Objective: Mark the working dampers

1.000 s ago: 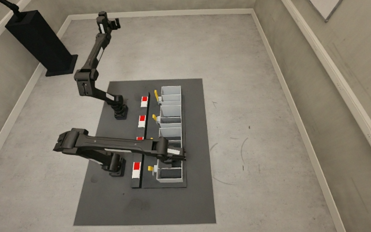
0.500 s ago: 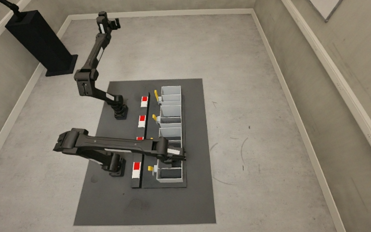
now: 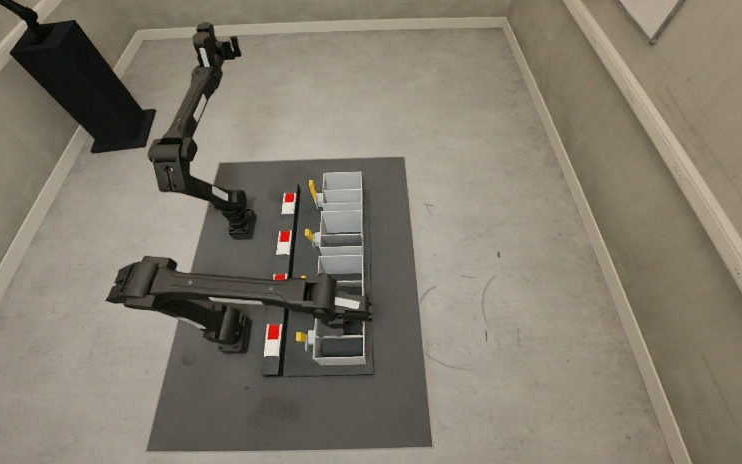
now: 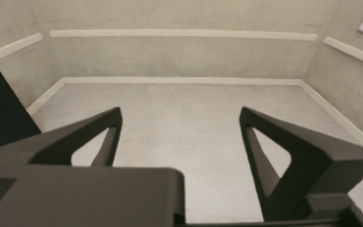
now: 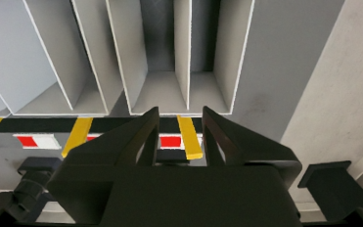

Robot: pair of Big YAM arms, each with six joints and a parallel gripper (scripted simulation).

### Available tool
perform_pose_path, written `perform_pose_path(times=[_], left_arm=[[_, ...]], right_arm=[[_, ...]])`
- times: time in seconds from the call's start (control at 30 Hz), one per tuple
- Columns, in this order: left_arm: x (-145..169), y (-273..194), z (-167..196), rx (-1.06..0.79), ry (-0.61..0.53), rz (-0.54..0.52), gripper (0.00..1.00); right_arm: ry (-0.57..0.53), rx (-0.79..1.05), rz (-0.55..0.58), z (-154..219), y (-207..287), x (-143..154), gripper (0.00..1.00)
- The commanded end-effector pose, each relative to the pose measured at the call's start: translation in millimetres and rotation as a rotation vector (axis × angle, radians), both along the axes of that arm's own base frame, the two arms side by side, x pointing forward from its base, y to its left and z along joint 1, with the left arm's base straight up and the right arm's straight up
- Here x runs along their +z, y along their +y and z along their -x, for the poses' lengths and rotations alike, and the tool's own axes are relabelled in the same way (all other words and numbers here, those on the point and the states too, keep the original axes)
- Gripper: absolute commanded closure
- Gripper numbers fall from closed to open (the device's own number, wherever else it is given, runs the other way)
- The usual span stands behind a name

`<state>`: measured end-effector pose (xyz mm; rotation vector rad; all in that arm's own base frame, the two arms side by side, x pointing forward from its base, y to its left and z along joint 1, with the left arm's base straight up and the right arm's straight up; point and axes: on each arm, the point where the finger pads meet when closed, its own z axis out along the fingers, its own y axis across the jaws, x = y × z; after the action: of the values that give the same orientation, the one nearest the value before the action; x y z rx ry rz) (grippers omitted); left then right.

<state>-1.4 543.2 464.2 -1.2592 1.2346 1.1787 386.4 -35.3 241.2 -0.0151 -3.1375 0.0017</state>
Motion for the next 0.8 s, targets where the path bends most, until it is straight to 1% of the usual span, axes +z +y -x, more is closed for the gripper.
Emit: perform_pose_path(times=[0.0,0.13,0.2,0.27,0.3,0.43,0.5,0.53,0.57,0.67,0.7,0.77], left_arm=[[36,2,4,0.003,0.014,-0.053,0.0],[36,2,4,0.003,0.014,-0.053,0.0],[36,2,4,0.003,0.014,-0.053,0.0],[36,2,4,0.003,0.014,-0.053,0.0],[36,2,4,0.003,0.014,-0.053,0.0],[36,2,4,0.003,0.014,-0.053,0.0],[36,2,4,0.003,0.014,-0.053,0.0],[36,2,4,0.003,0.014,-0.053,0.0],[36,2,4,0.003,0.014,-0.053,0.0],[36,2,4,0.003,0.014,-0.053,0.0],[36,2,4,0.003,0.014,-0.053,0.0],[36,2,4,0.003,0.014,-0.053,0.0]], right_arm=[[-0.032,0.007,0.001,-7,-1,12,0.64],[-0.032,0.007,0.001,-7,-1,12,0.64],[-0.04,0.002,-0.011,6,-5,10,0.64],[-0.045,0.002,-0.053,37,-11,1,0.64],[-0.022,0.002,-0.084,65,-16,-3,0.64],[-0.02,0.002,-0.149,114,-26,-15,0.64],[-0.021,0.002,-0.152,116,-26,-15,0.64],[-0.078,0.007,-0.133,101,-31,8,0.64],[-0.065,0.01,-0.137,95,-31,0,0.64],[-0.07,0.029,-0.136,92,-27,0,0.64],[-0.003,0.023,-0.157,110,-21,-23,0.64],[-0.001,0.008,-0.155,111,-26,-23,0.64]])
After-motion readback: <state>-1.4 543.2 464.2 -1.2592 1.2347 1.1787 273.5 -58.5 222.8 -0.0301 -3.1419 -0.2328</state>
